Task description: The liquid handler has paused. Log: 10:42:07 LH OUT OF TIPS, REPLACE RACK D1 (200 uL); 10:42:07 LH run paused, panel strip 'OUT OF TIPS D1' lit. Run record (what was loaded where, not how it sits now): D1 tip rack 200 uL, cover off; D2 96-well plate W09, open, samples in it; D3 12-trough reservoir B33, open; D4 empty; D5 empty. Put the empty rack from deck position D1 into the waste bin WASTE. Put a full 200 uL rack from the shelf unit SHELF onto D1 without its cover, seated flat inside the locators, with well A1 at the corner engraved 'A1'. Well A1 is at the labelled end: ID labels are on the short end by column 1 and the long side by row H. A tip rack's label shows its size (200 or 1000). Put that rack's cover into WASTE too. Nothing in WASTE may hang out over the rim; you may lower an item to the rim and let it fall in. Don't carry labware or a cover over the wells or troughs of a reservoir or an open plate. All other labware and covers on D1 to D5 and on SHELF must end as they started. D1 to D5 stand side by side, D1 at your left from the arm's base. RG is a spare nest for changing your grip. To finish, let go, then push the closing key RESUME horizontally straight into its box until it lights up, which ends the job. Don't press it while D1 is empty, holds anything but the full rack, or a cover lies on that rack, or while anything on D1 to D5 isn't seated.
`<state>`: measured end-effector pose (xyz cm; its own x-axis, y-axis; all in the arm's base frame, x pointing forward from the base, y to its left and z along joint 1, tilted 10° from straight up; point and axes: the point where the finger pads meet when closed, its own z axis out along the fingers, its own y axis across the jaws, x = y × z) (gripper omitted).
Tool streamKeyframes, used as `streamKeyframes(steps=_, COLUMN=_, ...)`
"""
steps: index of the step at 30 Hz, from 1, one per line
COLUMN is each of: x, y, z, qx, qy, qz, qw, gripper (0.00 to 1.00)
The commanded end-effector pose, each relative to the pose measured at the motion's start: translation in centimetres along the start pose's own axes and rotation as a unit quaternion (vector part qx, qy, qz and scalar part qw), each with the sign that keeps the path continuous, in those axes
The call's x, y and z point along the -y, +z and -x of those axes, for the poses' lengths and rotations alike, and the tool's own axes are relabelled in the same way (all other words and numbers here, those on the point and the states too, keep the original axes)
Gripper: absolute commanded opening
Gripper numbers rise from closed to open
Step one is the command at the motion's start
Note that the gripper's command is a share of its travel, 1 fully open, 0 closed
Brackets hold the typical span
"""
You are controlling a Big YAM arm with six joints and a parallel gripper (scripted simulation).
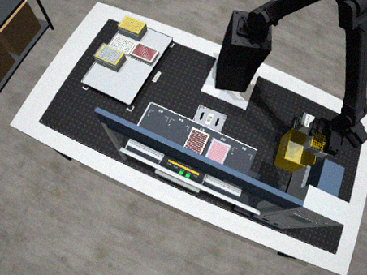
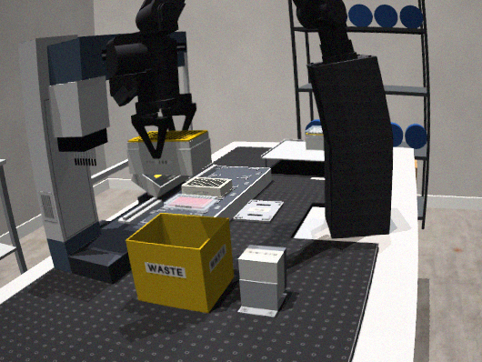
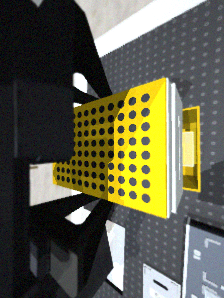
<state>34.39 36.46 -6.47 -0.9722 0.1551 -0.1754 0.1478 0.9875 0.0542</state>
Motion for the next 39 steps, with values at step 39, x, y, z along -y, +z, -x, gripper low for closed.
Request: streamKeyframes(steps=39, x=-0.9, y=5.3, z=1.4, qx=0.006, qy=-0.001, qz=0.008, qw=1.000, gripper=0.00)
